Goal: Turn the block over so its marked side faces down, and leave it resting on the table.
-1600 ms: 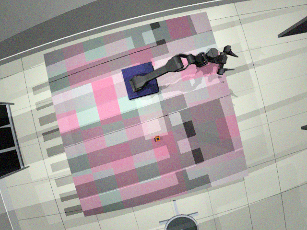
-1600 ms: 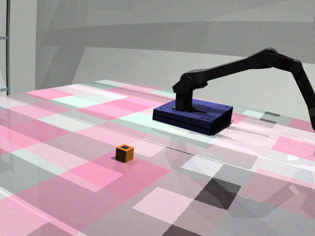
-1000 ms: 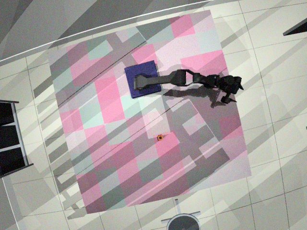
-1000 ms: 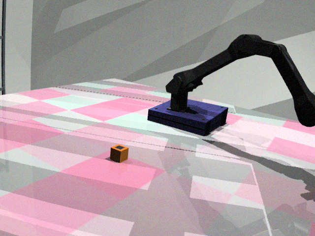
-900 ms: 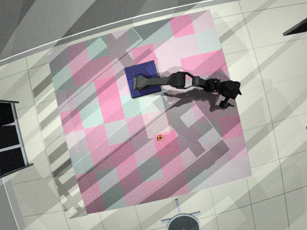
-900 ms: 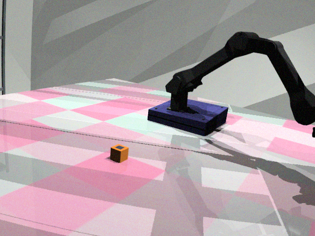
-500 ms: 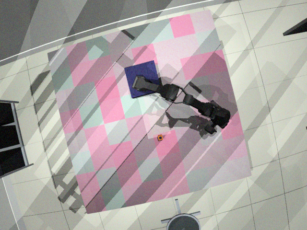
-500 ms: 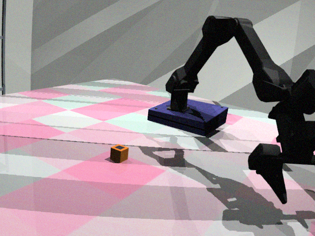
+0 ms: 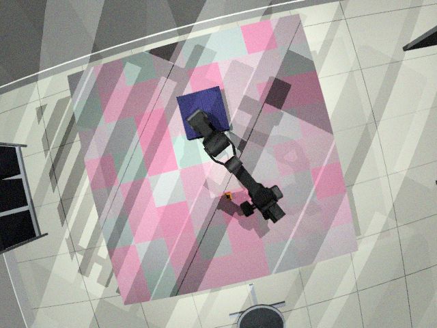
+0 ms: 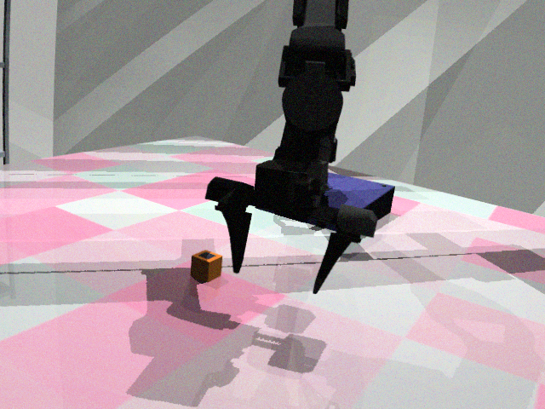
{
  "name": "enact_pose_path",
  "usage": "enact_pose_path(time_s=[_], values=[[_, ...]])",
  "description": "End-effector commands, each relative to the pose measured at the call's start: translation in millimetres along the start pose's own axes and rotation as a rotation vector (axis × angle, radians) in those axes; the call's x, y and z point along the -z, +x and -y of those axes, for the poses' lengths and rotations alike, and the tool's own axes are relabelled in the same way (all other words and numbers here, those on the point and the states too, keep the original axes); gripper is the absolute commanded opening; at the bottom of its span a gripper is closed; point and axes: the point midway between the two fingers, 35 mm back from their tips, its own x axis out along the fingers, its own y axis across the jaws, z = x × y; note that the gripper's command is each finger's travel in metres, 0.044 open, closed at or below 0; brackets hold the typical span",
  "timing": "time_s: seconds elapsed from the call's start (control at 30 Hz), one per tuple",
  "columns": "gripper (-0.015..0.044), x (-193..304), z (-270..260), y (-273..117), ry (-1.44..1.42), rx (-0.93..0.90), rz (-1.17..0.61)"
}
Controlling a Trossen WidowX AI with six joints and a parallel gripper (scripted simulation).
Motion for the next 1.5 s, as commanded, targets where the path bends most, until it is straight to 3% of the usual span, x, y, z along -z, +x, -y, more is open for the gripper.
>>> enact_pose_path(time_s=[0.0,0.2,0.37,0.5,1.47], values=[[0.0440,29.5,58.6,-25.3,0.110,0.016,-0.150],[0.0440,68.1,125.9,-58.4,0.251,0.024,-0.328],[0.0440,68.9,125.8,-55.7,0.251,0.024,-0.328],[0.0440,79.9,124.4,-25.3,0.251,0.024,-0.329],[0.0440,94.9,123.1,17.5,0.251,0.024,-0.329]])
